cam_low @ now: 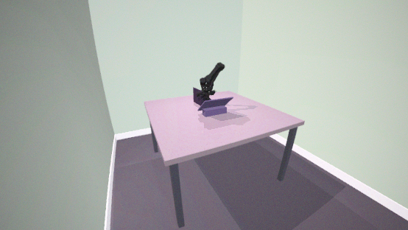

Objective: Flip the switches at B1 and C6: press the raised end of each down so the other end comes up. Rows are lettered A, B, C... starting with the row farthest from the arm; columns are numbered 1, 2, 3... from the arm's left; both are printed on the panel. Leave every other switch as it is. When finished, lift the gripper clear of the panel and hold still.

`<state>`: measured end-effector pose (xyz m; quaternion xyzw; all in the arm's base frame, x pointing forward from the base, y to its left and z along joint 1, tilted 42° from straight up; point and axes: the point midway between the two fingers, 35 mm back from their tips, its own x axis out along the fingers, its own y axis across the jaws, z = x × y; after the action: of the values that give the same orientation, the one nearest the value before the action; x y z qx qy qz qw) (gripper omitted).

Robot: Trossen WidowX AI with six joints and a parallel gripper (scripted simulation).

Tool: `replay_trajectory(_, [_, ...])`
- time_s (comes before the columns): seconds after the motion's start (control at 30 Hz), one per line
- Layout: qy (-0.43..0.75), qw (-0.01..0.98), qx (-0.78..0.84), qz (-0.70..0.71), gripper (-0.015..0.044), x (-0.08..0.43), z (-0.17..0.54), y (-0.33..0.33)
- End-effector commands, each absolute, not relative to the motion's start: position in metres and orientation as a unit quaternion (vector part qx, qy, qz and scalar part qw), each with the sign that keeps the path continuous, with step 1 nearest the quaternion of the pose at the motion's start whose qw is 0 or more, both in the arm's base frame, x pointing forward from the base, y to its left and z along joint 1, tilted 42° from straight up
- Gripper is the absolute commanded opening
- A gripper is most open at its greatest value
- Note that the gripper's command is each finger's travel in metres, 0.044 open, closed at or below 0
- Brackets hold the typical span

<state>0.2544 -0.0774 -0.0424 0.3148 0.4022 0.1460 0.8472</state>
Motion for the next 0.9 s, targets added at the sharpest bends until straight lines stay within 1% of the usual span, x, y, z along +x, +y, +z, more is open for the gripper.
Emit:
replay_trajectory(0.0, [0.4,0.845,0.322,0.146,0.0,0.256,-0.047,-0.071])
replay_trajectory(0.87, [0.399,0.845,0.323,0.147,0.0,0.271,-0.061,-0.058])
